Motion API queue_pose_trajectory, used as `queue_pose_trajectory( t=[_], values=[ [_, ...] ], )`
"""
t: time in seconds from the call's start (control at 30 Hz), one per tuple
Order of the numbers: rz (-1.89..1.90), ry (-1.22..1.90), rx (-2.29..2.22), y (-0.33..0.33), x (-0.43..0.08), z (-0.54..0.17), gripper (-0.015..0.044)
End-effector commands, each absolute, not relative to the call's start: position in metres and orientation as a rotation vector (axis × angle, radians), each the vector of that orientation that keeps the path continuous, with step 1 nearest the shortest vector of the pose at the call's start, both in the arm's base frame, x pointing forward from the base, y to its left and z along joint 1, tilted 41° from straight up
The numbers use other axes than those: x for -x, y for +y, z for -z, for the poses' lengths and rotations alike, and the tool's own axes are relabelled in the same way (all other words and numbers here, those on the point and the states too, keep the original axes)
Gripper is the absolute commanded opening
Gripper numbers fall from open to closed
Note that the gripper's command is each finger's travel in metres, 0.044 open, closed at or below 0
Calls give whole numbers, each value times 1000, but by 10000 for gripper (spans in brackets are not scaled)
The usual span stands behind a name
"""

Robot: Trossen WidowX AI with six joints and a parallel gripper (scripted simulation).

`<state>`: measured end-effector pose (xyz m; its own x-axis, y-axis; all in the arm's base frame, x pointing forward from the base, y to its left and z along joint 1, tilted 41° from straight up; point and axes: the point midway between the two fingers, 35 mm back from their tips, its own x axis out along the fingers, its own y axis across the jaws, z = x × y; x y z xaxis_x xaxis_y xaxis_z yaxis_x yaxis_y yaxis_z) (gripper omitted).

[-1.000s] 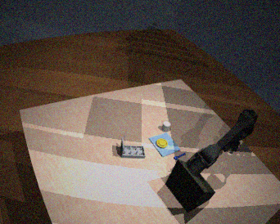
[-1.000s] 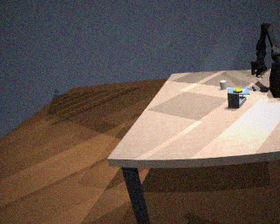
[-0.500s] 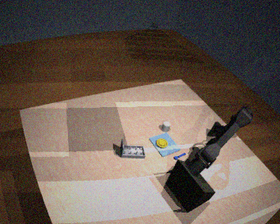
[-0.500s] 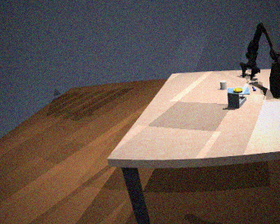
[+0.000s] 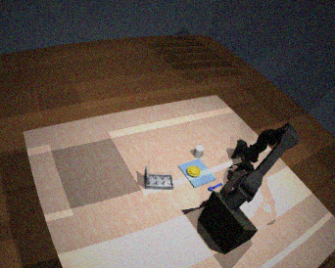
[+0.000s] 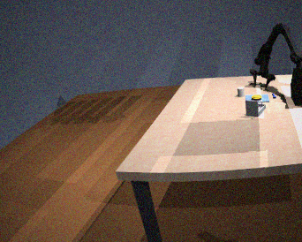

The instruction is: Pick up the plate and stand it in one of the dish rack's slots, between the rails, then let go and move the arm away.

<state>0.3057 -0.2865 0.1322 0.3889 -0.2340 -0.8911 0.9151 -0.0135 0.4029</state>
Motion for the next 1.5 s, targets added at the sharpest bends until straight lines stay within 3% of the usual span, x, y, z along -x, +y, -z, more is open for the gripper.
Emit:
queue_pose_trajectory(
  t=[0.0, 1.47],
  values=[
    [1022, 813, -1144, -268, -313, -113, 400],
    [582, 1373, 217, -99, -333, -24, 400]
  ],
)
